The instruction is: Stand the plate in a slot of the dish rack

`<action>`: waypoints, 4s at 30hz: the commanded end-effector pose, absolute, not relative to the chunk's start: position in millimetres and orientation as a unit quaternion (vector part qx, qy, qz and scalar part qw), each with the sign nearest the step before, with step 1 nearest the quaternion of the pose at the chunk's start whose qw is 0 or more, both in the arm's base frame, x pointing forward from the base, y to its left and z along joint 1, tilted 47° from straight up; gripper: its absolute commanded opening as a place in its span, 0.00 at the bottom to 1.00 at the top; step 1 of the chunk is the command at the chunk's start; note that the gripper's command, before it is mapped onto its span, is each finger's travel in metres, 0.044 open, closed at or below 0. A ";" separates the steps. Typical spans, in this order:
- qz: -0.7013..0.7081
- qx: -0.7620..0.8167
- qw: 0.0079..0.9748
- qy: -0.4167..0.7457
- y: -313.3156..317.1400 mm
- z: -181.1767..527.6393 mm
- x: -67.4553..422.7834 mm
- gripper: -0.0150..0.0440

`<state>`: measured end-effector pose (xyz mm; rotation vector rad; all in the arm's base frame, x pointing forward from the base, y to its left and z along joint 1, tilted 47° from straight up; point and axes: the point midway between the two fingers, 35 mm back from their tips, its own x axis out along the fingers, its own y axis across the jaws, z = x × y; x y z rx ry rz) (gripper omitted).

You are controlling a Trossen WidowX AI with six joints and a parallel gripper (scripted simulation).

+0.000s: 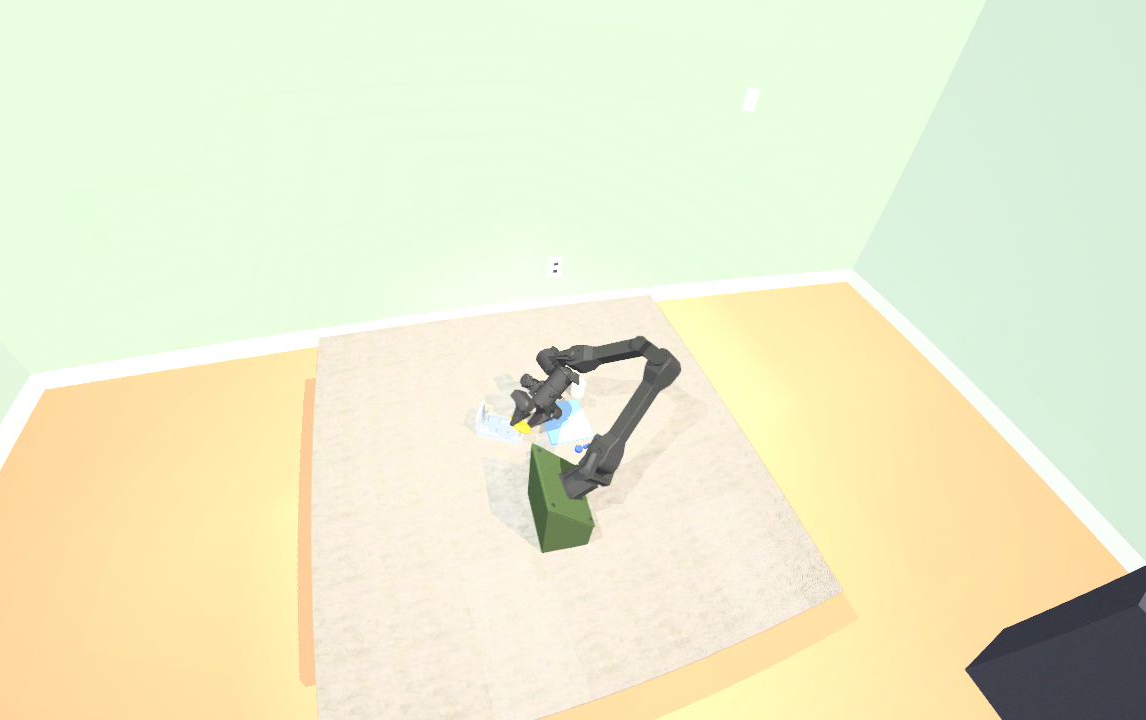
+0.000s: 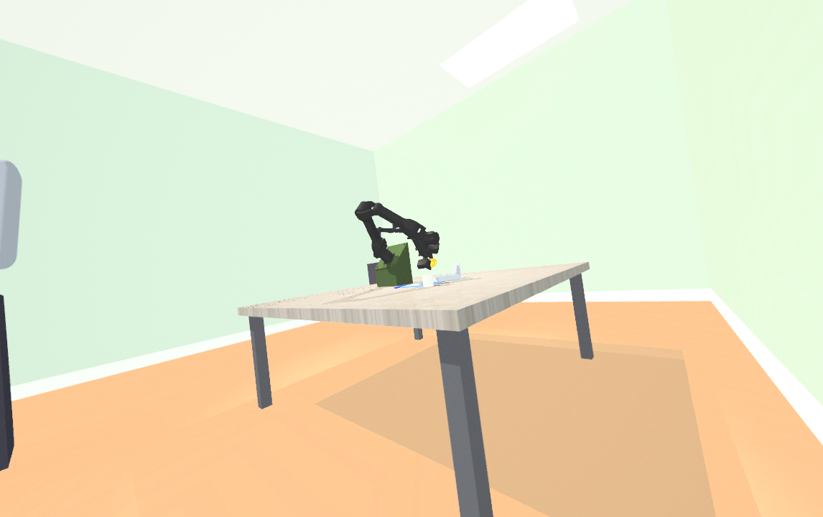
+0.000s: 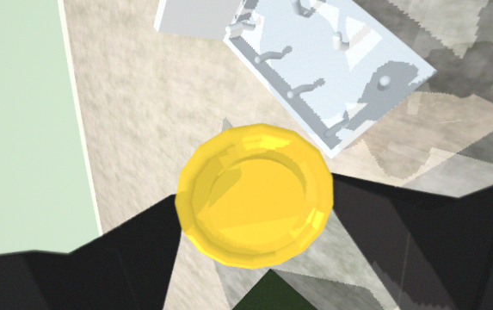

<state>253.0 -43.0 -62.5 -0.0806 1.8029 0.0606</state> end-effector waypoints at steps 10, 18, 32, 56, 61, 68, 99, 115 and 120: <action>0.179 -0.051 0.667 0.721 -52.9 -75.2 251.7 0.25; 0.255 -0.078 0.700 0.662 -59.7 -79.2 252.1 0.25; 0.352 -0.156 0.755 0.531 -73.4 -80.3 252.8 0.25; 0.399 -0.342 0.793 0.309 -97.3 -68.6 249.6 0.25; 0.399 -0.342 0.793 0.309 -97.3 -68.6 249.6 0.25; 0.399 -0.340 0.793 0.312 -92.8 -74.9 255.3 0.25; 0.404 -0.344 0.790 0.306 -91.1 -109.1 272.8 0.25; 0.403 -0.343 0.790 0.309 -89.1 -106.2 272.5 0.34; 0.403 -0.343 0.790 0.309 -89.1 -106.2 272.5 0.57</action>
